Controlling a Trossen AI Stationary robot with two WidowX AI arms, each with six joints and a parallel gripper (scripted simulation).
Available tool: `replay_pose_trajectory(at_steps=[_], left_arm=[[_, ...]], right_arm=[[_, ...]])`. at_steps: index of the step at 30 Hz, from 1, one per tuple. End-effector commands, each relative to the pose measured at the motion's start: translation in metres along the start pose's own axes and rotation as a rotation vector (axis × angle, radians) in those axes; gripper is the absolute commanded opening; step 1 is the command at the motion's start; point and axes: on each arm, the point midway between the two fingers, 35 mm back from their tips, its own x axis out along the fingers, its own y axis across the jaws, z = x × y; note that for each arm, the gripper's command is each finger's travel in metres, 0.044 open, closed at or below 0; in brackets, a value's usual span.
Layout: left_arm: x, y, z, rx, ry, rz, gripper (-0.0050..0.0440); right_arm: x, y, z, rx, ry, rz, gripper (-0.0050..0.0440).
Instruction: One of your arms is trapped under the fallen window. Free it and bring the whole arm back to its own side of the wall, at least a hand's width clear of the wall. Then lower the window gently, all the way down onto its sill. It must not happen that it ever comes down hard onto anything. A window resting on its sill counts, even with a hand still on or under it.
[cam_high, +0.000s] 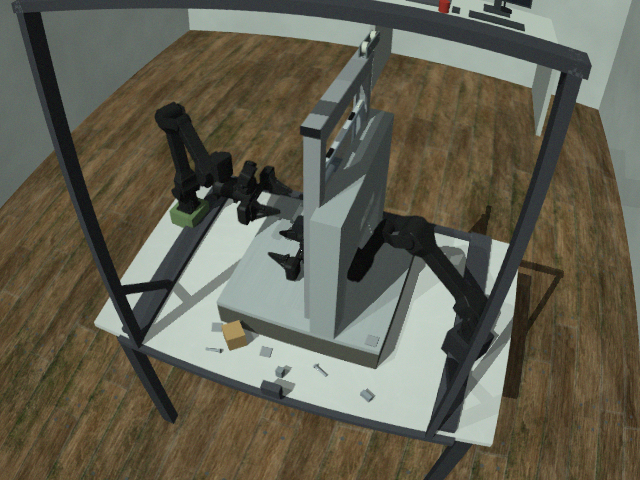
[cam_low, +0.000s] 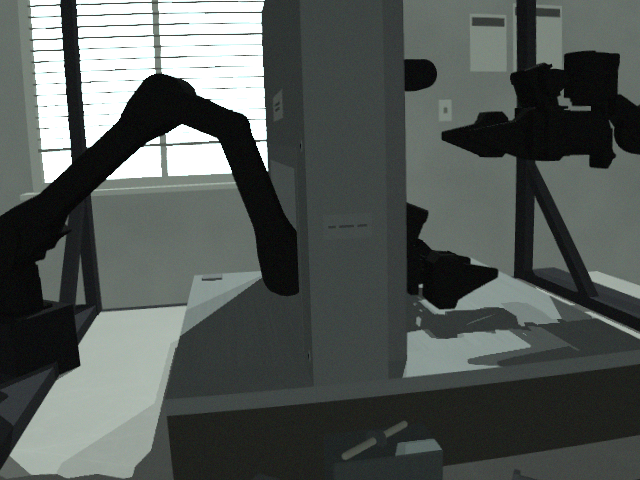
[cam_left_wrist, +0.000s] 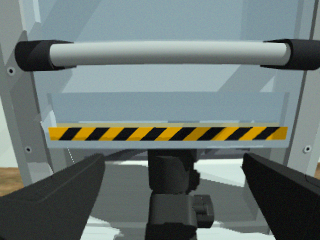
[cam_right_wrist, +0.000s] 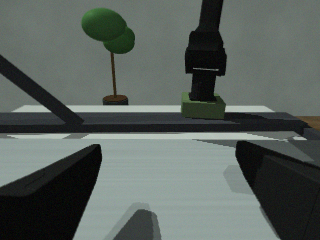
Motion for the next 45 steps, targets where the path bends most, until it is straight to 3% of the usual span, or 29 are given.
replay_pose_trajectory(at_steps=[1, 45], left_arm=[[0.011, -0.001, 0.01, -0.007, -0.023, 0.0, 0.04], [0.106, 0.0, 0.009, -0.001, -0.016, -0.003, 0.04]], right_arm=[[0.004, -0.003, 0.039, -0.017, -0.079, -0.004, 0.04], [0.004, -0.003, 0.039, -0.017, -0.079, -0.004, 0.04]])
